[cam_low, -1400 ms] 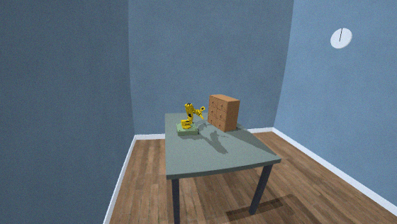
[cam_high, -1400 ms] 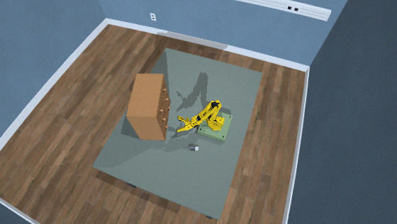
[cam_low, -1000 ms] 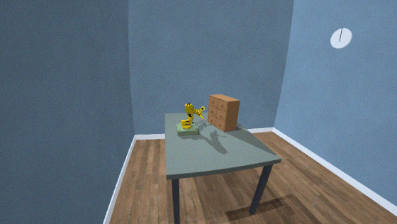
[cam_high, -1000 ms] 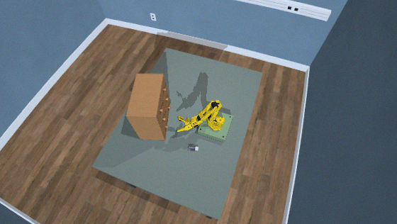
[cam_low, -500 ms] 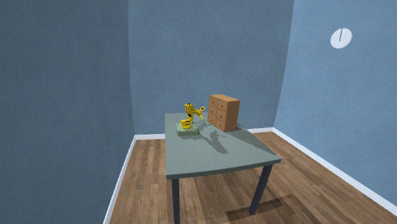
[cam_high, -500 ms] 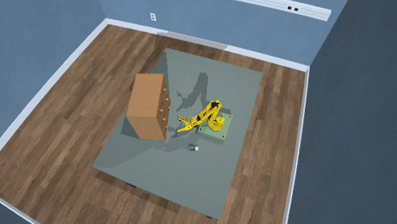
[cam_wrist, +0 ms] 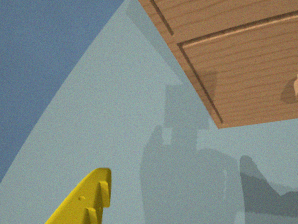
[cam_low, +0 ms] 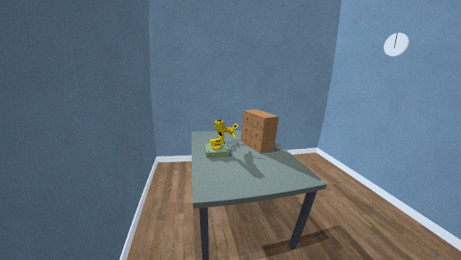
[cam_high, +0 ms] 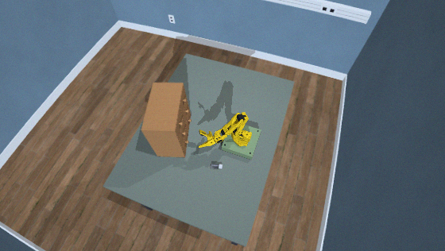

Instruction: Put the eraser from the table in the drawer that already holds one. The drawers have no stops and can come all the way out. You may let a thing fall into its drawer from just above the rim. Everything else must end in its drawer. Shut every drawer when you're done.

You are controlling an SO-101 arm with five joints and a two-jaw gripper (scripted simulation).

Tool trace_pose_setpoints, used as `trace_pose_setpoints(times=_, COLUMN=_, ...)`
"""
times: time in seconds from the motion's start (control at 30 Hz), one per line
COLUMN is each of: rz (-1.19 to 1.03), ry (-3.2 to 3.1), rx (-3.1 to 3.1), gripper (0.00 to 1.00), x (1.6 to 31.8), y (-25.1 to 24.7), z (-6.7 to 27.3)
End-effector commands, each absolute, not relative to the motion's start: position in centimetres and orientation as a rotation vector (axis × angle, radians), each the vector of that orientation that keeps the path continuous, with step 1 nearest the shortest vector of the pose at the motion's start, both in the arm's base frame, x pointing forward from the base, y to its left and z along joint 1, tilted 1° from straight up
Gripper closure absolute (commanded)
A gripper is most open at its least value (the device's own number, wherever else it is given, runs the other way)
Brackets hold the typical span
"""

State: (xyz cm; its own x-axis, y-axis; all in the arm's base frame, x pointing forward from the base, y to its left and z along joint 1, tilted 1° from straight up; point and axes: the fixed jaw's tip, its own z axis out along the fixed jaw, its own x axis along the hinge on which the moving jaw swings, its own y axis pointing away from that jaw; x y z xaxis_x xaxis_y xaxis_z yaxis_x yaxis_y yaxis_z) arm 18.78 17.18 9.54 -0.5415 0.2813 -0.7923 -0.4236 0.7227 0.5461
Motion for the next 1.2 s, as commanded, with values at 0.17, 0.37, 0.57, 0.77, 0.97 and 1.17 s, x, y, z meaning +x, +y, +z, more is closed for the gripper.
trace_pose_setpoints(times=0.17, rz=0.905, ry=1.943, rx=-0.108, gripper=0.0, x=18.8, y=17.2, z=9.6)
trace_pose_setpoints(times=0.37, rz=0.849, ry=1.971, rx=-0.114, gripper=0.5, x=19.2, y=16.6, z=9.4)
trace_pose_setpoints(times=0.57, rz=0.739, ry=2.029, rx=-0.126, gripper=0.5, x=19.9, y=15.4, z=9.1)
trace_pose_setpoints(times=0.77, rz=0.633, ry=2.089, rx=-0.138, gripper=0.5, x=20.3, y=14.0, z=8.8)
trace_pose_setpoints(times=0.97, rz=0.566, ry=2.129, rx=-0.146, gripper=0.5, x=20.4, y=13.1, z=8.7)
trace_pose_setpoints(times=1.17, rz=0.469, ry=2.191, rx=-0.16, gripper=0.5, x=20.4, y=11.5, z=8.5)
